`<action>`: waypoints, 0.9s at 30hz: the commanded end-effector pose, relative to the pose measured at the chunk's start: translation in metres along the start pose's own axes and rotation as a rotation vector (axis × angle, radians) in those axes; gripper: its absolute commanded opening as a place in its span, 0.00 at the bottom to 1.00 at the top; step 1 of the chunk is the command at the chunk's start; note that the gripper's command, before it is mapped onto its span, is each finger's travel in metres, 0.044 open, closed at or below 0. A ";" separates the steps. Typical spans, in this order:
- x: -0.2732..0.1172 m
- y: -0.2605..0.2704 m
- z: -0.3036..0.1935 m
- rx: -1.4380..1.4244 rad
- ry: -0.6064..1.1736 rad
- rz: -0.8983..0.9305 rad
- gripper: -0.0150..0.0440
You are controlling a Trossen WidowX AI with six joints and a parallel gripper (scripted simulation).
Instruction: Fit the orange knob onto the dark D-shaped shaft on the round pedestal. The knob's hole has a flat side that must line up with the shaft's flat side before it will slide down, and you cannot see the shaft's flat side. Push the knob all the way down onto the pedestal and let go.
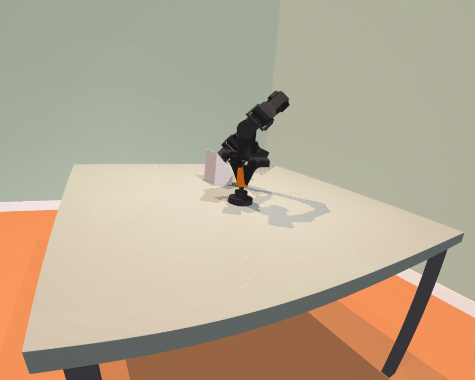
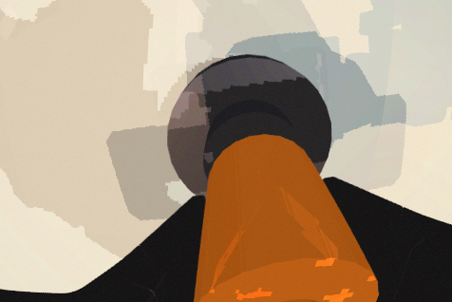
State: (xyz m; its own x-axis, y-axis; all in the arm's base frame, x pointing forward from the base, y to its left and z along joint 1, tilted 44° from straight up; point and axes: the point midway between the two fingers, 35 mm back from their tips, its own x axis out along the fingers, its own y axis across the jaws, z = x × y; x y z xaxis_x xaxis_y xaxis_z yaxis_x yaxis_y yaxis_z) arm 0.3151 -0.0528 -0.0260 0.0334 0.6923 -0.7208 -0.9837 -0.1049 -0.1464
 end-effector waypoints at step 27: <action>-0.003 0.004 0.004 -0.213 0.001 -0.002 0.25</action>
State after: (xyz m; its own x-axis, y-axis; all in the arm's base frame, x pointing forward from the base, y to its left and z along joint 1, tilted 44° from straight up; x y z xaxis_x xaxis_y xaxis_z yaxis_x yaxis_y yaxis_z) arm 0.3107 -0.0520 -0.0227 0.0310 0.6949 -0.7184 -0.9295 -0.2442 -0.2763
